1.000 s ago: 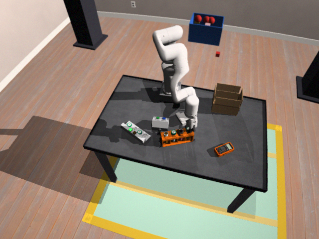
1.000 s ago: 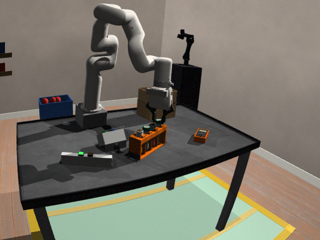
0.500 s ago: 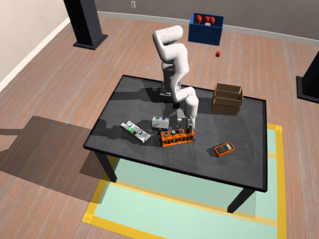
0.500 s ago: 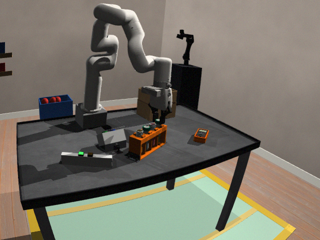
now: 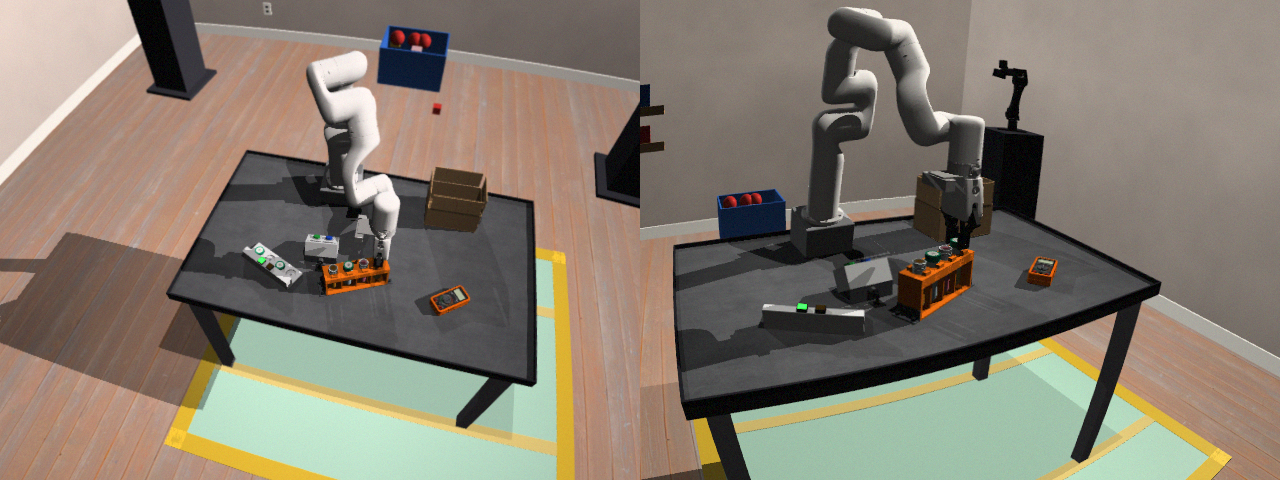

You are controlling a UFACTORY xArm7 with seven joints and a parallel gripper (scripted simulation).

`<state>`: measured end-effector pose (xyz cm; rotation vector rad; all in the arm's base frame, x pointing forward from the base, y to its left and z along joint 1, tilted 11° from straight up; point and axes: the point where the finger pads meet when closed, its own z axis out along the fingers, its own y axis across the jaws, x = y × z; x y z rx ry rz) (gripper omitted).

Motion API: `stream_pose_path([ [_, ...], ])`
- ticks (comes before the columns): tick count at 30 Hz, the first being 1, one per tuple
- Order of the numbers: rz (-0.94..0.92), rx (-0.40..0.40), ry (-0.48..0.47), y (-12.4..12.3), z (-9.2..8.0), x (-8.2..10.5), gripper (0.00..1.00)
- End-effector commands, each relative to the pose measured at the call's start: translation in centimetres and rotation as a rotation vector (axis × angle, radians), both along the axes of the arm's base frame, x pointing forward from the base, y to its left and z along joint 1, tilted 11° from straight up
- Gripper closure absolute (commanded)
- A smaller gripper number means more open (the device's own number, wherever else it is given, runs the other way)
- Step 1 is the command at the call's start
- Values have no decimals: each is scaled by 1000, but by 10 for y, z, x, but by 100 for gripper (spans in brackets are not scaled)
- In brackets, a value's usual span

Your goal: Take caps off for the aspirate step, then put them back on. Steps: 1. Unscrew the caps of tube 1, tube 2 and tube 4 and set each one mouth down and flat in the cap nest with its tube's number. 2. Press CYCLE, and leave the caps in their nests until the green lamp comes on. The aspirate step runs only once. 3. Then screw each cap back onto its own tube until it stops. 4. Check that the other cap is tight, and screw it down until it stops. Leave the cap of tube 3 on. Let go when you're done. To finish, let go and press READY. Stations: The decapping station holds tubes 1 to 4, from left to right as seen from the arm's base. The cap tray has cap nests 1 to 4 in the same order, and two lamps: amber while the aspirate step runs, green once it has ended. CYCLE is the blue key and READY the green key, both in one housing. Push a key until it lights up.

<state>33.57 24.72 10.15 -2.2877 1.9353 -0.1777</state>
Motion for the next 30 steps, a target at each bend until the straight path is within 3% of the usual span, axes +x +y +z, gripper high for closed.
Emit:
stream_pose_path([
  [1, -2, 1, -4, 0, 2, 1, 54],
  [6, -2, 1, -4, 1, 2, 1, 54],
  [11, 116, -21, -8, 1, 3, 1, 54],
  [26, 706, -130, -26, 1, 3, 1, 54],
  [30, 770, -142, -28, 1, 3, 1, 54],
])
